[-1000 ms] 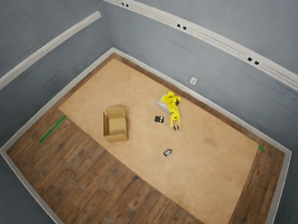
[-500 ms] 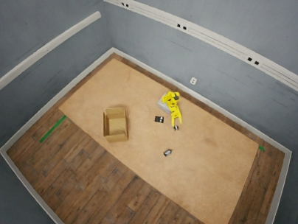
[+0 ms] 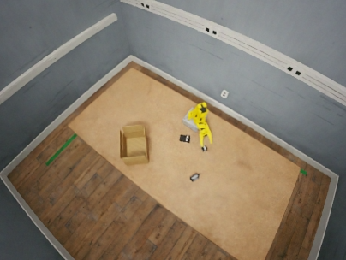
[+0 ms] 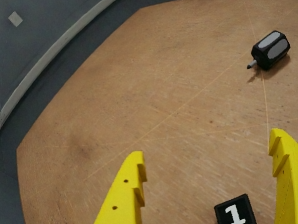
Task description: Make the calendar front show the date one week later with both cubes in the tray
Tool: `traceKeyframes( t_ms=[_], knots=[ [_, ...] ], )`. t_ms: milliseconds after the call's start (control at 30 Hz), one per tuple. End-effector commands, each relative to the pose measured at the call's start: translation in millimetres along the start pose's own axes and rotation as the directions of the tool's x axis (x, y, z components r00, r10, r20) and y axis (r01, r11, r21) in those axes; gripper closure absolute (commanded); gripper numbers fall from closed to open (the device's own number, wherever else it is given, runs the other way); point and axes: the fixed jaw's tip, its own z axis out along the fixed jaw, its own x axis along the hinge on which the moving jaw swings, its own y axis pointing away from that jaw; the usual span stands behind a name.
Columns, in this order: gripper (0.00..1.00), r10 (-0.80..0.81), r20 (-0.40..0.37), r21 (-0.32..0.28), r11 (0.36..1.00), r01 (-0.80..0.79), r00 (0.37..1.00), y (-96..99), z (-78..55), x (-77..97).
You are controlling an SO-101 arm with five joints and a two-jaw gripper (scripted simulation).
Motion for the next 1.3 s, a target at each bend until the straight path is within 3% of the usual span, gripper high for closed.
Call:
traceKeyframes(
  t_ms=[0, 233, 667, 1267],
  knots=[
    [0.65, -0.015, -0.042, 0.021, 1.0, 0.015, 0.999, -1.8, 10.5, 3.0],
    [0.65, -0.032, -0.098, 0.041, 0.999, 0.036, 0.995, -3.6, 21.4, 8.6],
    [0.65, -0.082, -0.292, 0.092, 0.989, 0.113, 0.953, -5.4, 50.3, 18.9],
    [0.65, -0.114, -0.41, 0.105, 0.98, 0.171, 0.905, -2.1, 55.3, 14.4]
  ],
)
